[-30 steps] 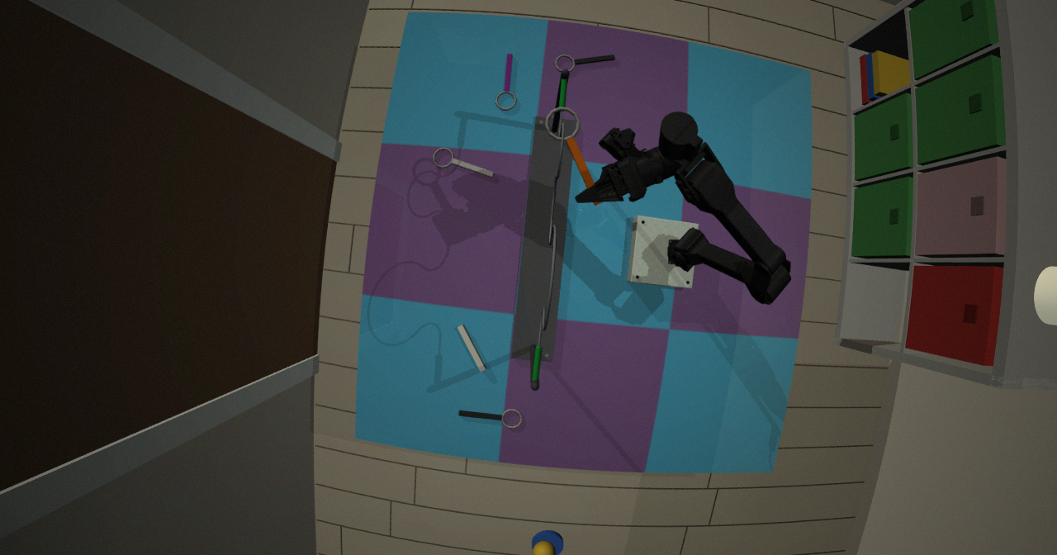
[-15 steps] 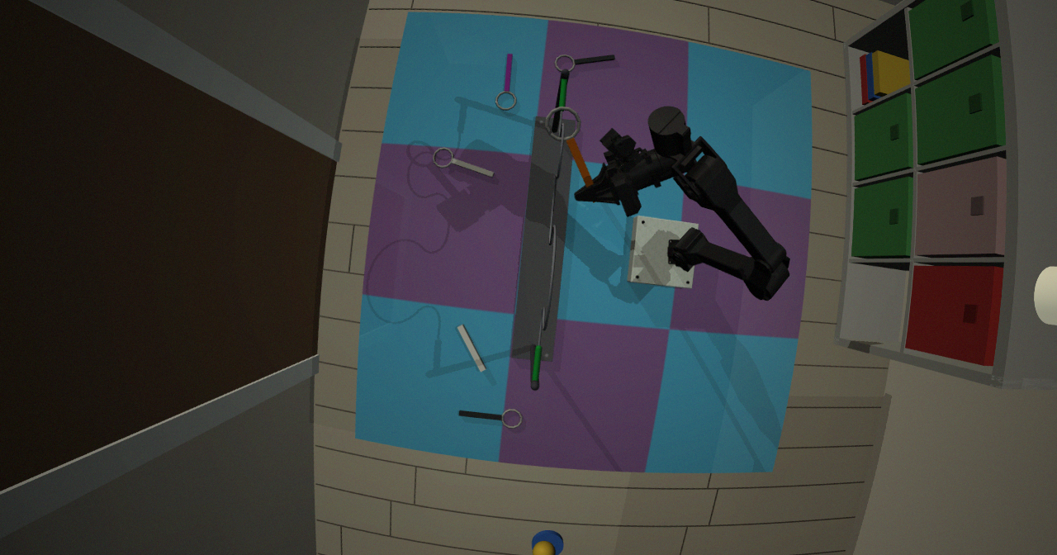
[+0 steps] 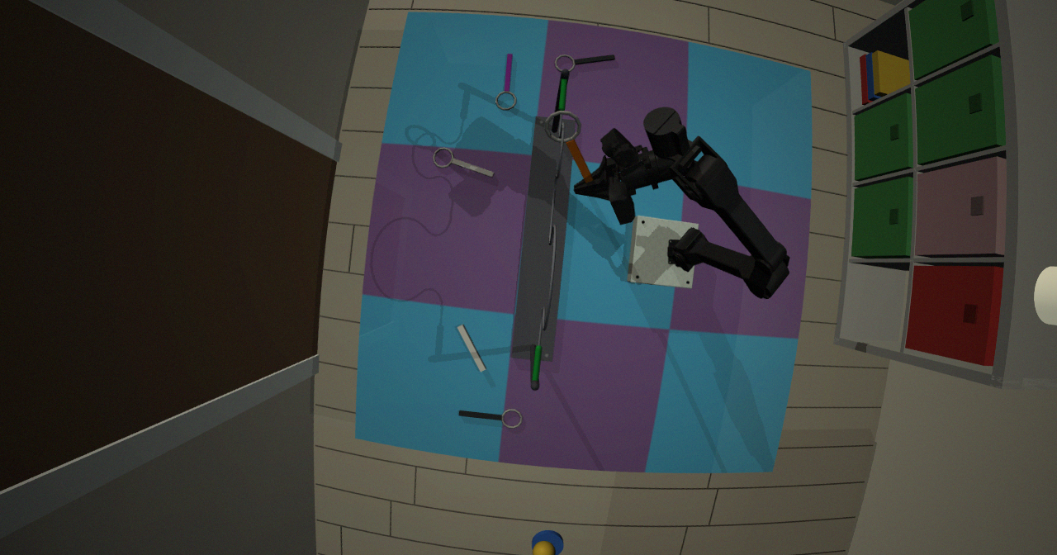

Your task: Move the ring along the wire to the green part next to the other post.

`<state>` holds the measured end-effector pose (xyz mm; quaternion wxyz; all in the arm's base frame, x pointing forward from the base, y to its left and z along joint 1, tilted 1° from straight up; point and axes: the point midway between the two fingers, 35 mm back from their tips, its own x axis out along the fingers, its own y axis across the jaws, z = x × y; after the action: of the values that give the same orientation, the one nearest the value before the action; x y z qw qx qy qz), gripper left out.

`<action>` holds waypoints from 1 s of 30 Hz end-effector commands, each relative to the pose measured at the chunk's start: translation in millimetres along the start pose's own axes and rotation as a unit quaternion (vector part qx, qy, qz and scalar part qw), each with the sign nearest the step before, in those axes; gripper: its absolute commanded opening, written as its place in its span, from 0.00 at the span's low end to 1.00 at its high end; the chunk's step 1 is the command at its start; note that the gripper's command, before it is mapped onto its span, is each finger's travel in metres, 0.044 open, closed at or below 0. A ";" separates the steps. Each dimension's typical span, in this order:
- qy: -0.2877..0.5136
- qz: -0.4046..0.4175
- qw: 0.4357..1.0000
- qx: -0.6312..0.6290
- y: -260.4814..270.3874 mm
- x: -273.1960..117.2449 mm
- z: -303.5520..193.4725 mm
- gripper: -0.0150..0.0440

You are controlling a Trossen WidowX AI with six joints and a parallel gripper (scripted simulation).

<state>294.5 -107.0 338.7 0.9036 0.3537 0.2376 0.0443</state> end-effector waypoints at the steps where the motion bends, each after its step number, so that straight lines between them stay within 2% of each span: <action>1: -0.003 -0.024 0.999 -0.041 -4.6 -0.6 1.3 0.00; 15: -0.010 -0.104 0.980 -0.172 -23.2 -2.1 5.1 0.00; 30: -0.018 -0.187 0.933 -0.307 -40.9 -6.8 14.5 0.00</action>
<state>292.3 -144.9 324.3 0.9643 0.0362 0.2572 -0.0524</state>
